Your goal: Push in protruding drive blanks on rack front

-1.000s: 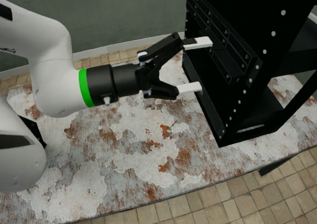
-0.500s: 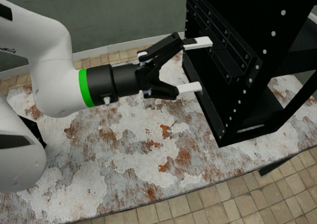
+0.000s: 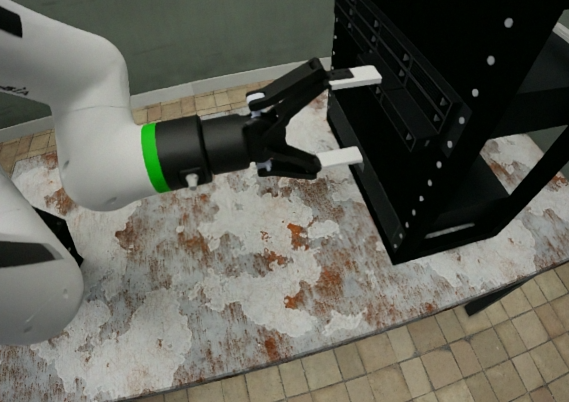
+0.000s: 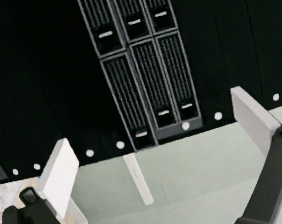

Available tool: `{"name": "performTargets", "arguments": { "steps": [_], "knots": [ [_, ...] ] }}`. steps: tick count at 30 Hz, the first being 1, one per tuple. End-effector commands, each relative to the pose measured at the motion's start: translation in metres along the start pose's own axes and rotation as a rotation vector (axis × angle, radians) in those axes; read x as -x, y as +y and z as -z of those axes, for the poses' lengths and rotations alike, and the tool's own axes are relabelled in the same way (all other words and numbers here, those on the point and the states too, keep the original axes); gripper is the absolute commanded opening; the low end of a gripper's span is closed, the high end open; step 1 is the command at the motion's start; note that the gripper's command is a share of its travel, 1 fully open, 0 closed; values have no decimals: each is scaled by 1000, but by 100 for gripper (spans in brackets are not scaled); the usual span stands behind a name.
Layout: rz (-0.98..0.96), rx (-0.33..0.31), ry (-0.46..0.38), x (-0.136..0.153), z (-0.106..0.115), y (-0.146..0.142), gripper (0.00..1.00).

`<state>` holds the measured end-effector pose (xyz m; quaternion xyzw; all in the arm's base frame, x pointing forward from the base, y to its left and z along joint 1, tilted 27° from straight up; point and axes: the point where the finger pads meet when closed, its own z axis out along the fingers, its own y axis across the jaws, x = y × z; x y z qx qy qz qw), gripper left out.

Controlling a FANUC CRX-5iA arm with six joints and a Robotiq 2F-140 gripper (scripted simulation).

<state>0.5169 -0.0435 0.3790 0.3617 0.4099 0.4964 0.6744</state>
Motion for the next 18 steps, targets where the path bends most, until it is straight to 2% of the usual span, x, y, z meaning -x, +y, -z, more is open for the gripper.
{"name": "performTargets", "arguments": {
  "steps": [1,3,4,18],
  "knots": [
    [0,1,0,0,0,1,100],
    [0,1,0,0,0,1,100],
    [0,1,0,0,0,1,10],
    [0,1,0,0,0,1,10]
  ]
}}
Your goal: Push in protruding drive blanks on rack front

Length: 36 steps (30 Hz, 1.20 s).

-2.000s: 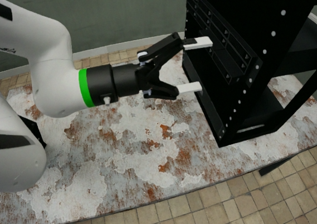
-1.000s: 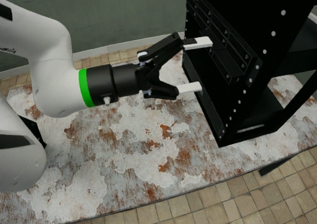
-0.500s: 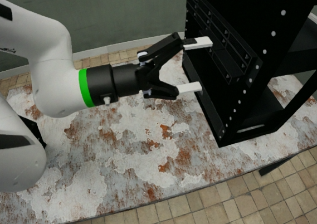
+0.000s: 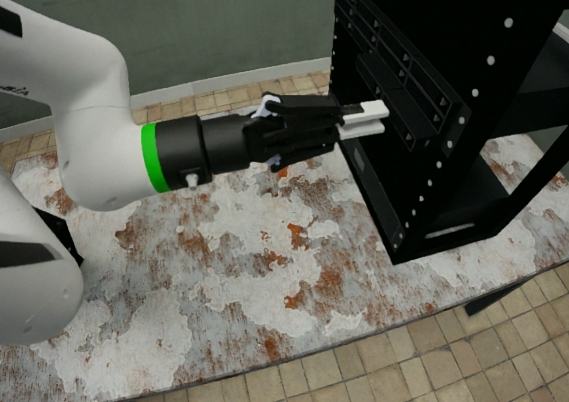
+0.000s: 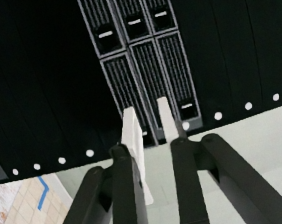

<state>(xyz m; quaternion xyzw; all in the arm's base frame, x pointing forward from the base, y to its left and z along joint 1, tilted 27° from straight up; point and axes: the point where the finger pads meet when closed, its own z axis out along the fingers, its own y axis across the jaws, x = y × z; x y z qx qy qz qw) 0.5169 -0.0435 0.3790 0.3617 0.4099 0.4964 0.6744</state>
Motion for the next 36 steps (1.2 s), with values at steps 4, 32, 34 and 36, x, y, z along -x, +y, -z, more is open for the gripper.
{"name": "performTargets", "arguments": {
  "steps": [4,32,34,36],
  "knots": [
    [0,1,0,0,0,1,10],
    [0,1,0,-28,4,-3,10],
    [0,1,0,-33,5,-4,10],
    [0,1,0,-39,6,-5,10]
  ]
}}
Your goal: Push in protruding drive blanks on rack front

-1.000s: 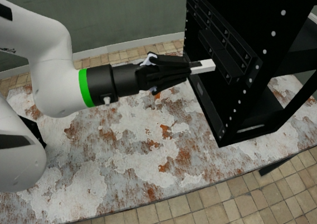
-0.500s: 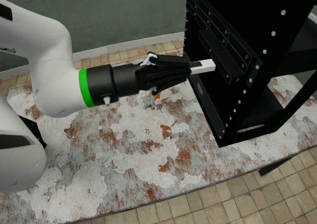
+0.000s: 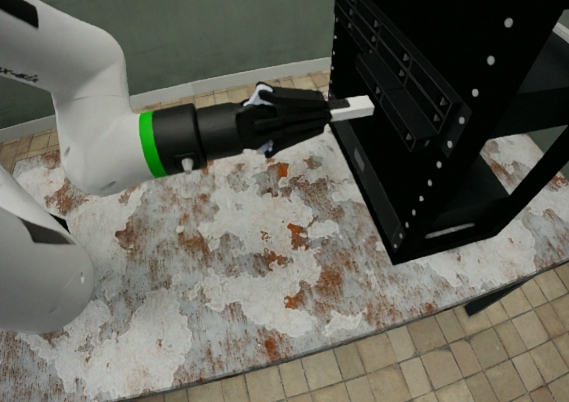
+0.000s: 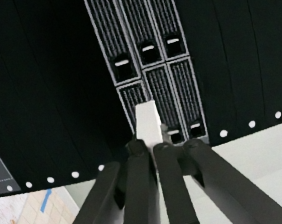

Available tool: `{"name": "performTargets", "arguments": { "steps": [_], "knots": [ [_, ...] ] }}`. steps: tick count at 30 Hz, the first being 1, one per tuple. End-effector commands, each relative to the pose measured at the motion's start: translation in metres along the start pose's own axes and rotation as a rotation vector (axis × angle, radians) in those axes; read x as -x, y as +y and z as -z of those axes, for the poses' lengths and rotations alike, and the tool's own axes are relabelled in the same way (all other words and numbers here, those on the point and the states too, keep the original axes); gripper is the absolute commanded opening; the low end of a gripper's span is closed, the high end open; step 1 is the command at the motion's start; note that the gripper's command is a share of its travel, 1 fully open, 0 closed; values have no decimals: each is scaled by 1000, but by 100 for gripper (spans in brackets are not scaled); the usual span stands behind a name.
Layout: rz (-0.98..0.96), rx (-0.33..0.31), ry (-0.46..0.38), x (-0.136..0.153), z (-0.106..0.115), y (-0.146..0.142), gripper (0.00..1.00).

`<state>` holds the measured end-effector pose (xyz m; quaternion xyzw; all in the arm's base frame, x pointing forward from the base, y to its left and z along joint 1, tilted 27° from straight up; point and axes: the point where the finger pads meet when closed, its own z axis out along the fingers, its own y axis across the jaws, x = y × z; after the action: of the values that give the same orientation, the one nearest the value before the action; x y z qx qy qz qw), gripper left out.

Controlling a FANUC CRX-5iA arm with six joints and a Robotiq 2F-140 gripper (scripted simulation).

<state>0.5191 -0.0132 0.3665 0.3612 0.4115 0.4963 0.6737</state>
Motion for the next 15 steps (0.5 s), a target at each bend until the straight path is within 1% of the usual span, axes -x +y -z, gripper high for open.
{"name": "performTargets", "arguments": {
  "steps": [1,9,13,15],
  "knots": [
    [-1,3,-3,-13,2,-1,10],
    [-1,3,-3,-59,9,-8,10],
    [-1,3,-3,-73,11,-10,10],
    [-1,3,-3,-76,12,-10,10]
  ]
}}
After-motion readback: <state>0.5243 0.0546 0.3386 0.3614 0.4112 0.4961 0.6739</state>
